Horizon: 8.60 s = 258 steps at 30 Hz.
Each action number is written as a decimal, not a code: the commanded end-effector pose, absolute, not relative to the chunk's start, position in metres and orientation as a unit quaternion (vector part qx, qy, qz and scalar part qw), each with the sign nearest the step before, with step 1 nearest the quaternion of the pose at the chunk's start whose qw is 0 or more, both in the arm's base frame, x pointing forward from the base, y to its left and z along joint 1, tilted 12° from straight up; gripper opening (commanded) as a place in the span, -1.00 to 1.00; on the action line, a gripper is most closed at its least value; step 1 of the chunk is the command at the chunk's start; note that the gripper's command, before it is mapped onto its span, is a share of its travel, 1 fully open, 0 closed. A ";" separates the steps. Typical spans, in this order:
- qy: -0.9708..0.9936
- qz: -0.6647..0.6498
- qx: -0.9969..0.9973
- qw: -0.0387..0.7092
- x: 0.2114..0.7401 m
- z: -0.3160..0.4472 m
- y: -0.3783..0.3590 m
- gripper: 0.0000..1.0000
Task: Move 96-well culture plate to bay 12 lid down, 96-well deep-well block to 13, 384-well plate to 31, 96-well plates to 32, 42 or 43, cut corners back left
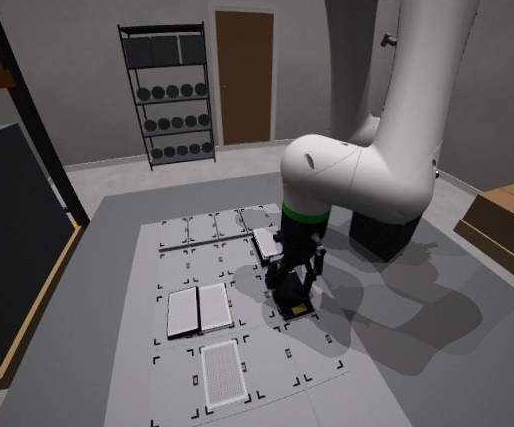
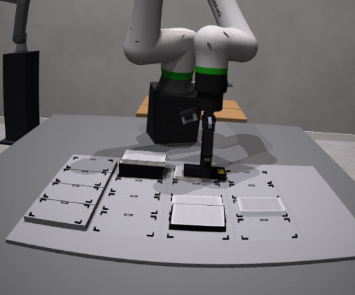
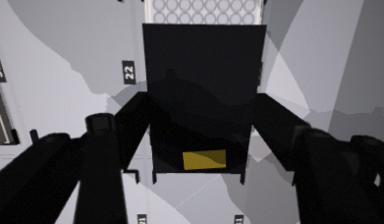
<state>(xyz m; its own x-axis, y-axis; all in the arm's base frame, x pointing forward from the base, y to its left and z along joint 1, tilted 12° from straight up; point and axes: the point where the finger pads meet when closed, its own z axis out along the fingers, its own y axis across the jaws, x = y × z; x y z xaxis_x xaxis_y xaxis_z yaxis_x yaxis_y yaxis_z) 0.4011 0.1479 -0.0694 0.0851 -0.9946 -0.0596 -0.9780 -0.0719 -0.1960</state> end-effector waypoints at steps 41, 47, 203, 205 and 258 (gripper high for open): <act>0.675 -0.045 -0.731 0.093 0.401 -0.069 0.148 0.19; 0.675 -0.045 -0.731 0.093 0.401 -0.069 0.148 0.19; 0.674 -0.045 -0.731 0.093 0.393 -0.014 0.116 -0.80; 0.674 -0.045 -0.731 0.093 0.393 -0.014 0.116 -0.80; 0.674 -0.045 -0.731 0.093 0.402 -0.057 0.121 -0.80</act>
